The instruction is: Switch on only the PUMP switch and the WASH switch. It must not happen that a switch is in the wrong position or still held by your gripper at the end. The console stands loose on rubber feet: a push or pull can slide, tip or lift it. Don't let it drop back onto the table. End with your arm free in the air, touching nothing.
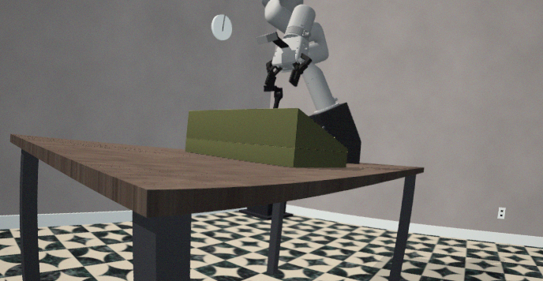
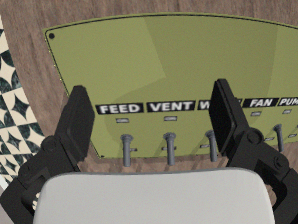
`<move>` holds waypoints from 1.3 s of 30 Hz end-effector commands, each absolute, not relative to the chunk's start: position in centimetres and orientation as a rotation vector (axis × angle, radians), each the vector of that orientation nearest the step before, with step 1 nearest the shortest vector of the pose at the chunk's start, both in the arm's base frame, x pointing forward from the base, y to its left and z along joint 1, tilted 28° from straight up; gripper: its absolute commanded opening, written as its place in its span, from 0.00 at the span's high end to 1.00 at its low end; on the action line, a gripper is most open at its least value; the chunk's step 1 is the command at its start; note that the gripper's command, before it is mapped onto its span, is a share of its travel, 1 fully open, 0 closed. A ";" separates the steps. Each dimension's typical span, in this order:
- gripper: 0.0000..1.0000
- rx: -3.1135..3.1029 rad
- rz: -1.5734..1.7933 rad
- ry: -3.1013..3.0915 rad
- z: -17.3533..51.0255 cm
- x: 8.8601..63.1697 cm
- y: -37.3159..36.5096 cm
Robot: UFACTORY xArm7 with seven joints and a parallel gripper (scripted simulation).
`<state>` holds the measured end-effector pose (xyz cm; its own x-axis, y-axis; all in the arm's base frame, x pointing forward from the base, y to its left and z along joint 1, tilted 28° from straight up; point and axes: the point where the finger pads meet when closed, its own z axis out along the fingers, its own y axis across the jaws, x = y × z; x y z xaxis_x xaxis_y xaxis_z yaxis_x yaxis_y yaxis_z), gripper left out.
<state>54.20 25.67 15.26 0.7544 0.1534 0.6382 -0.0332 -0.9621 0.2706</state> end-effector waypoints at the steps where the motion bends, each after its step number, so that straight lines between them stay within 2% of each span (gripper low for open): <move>1: 0.00 2.689 1.019 0.097 15.9 54.1 24.2; 39: 0.00 2.689 1.019 0.097 16.2 54.1 23.4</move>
